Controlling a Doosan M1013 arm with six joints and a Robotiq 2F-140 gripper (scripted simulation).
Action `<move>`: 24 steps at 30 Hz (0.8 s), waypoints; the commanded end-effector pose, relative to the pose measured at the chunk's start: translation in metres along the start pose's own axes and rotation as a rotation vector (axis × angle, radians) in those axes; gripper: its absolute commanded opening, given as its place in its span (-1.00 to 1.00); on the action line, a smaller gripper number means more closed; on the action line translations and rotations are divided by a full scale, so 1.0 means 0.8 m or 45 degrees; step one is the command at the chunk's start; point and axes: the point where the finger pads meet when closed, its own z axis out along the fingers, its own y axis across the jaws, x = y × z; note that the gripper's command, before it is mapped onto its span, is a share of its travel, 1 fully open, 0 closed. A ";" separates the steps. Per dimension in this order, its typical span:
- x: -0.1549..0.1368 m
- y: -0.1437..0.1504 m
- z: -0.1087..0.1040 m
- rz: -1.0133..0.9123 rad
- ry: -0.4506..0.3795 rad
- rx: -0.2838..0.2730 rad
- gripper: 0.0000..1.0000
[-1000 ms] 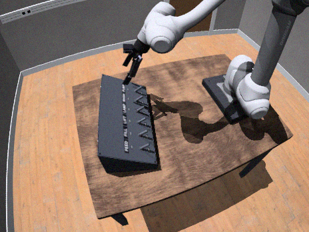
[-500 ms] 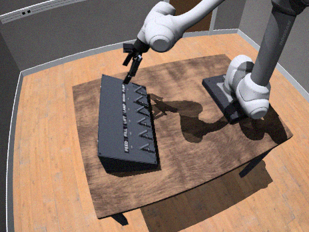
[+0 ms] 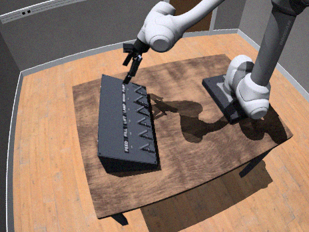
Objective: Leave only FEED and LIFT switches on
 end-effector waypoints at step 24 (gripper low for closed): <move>-0.002 0.002 -0.006 0.008 -0.003 0.002 -0.80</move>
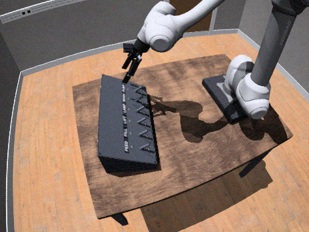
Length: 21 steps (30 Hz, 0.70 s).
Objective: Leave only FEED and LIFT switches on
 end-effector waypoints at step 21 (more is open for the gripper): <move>0.003 0.004 -0.086 0.005 0.004 -0.004 -0.80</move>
